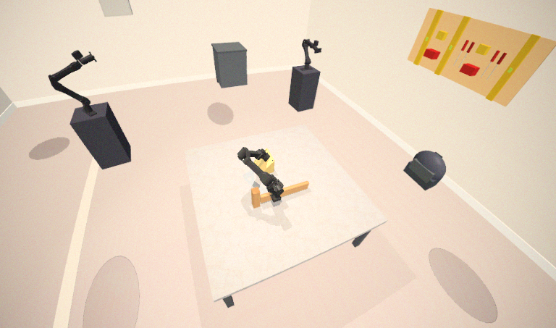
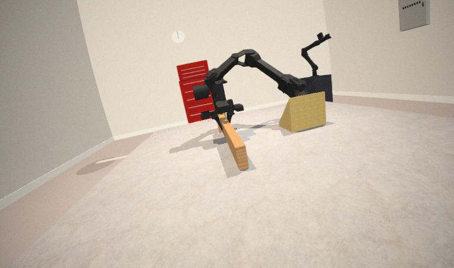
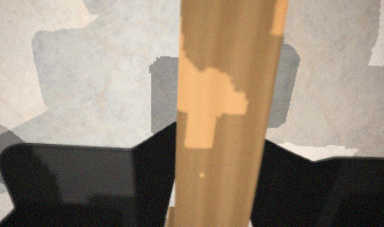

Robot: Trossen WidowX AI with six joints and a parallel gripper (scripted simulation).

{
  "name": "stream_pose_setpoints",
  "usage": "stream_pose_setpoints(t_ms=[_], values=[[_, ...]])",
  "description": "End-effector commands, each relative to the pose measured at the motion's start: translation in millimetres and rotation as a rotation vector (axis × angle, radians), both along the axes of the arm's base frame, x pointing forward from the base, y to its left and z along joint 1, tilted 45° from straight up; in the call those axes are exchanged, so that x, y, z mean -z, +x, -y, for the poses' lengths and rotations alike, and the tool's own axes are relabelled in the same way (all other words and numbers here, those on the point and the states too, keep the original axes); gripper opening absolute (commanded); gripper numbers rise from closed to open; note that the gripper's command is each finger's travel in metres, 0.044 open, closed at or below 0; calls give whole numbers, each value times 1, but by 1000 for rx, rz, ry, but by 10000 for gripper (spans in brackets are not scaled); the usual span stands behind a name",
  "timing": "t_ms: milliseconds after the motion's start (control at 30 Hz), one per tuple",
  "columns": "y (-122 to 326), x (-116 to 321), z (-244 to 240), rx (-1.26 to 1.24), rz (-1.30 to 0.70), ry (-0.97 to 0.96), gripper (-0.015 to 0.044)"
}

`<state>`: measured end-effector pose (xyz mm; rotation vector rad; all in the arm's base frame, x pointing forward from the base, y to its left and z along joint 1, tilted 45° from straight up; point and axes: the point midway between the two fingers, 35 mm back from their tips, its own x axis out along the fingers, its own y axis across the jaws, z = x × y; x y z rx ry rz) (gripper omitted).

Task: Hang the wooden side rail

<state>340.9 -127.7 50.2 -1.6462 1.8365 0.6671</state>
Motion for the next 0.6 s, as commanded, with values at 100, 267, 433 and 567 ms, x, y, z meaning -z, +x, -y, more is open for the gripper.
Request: stream_pose_setpoints(t_ms=[100,267,433,567], values=[[2,-5,-2,-10,8,-2,0],[2,-5,-1,-10,8,-2,0],[2,-5,-1,-10,8,-2,0],[2,-6,-1,-10,8,-2,0]])
